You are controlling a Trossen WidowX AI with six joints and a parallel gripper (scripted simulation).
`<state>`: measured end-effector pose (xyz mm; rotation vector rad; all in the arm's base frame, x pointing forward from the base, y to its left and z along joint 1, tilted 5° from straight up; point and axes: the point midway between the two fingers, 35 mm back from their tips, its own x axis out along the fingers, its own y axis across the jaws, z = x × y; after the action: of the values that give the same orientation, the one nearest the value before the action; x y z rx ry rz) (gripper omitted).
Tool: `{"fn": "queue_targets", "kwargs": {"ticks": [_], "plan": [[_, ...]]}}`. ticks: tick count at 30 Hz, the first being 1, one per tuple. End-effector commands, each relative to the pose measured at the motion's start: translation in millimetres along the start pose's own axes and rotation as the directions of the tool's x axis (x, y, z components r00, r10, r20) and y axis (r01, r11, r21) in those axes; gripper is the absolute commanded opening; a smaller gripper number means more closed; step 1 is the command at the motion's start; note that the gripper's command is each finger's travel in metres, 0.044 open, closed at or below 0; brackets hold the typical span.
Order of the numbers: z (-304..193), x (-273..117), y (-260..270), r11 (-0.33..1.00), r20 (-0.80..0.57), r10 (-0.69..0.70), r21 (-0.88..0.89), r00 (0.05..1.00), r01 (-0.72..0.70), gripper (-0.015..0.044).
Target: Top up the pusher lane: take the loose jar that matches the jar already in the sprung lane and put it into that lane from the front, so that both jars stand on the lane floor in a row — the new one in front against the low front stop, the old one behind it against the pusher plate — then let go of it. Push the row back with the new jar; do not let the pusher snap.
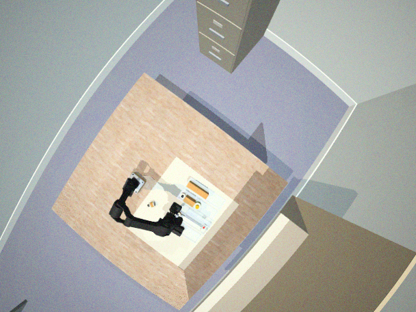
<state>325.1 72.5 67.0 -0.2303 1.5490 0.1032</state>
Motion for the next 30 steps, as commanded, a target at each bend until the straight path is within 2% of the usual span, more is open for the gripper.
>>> {"fn": "queue_targets", "kwargs": {"ticks": [1,30], "plan": [[7.3,-2.4,-0.3,1.0,0.025,-0.002,-0.003,1.0,0.002,0.0],[8.1,4.6,-0.4,1.0,0.025,-0.002,-0.003,1.0,0.002,0.0]]}}
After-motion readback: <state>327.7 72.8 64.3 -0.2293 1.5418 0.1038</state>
